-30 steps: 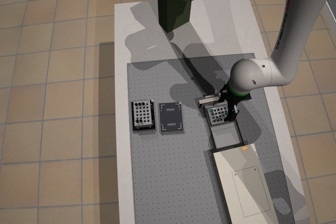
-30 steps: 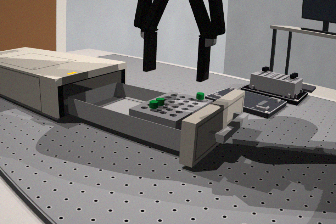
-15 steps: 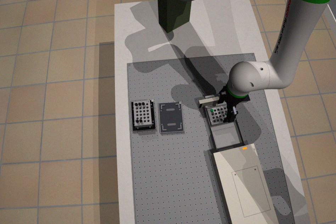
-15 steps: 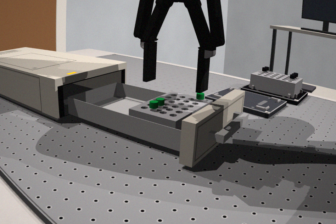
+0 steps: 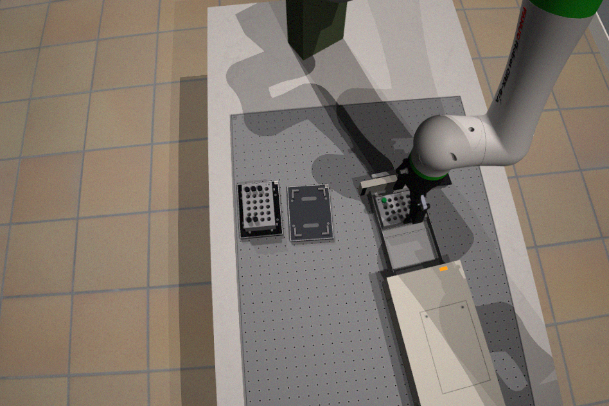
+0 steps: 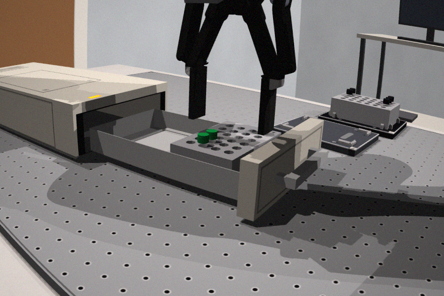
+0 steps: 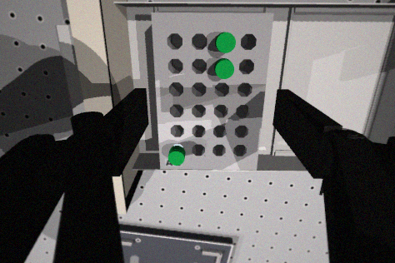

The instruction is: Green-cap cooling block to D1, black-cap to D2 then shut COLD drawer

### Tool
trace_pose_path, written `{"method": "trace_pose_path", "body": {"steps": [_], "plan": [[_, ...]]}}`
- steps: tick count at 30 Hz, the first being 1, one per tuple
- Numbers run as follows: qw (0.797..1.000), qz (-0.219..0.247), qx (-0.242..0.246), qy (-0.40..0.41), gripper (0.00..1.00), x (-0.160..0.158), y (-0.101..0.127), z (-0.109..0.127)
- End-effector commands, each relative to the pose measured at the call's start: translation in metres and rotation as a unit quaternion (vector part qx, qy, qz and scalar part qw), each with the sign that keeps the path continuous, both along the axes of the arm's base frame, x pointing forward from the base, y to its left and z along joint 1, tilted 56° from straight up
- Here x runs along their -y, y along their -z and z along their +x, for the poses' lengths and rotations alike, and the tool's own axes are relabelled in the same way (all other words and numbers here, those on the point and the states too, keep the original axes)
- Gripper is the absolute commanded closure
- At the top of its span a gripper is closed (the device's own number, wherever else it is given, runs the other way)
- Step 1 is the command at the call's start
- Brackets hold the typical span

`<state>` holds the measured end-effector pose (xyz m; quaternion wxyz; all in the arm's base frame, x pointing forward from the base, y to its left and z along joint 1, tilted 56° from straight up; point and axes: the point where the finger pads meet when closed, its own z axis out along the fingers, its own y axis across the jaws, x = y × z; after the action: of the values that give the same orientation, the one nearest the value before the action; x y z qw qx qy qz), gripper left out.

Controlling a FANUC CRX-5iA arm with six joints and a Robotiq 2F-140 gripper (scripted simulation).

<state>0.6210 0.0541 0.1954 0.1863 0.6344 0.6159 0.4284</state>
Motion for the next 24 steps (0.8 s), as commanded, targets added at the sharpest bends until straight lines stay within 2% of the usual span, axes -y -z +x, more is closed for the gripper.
{"method": "trace_pose_path", "body": {"steps": [1,24], "plan": [[1.0,0.0,0.001,0.0,0.34,0.001,-0.001,0.0],[1.0,0.0,0.001,0.0,0.34,-0.007,0.014,0.02]]}}
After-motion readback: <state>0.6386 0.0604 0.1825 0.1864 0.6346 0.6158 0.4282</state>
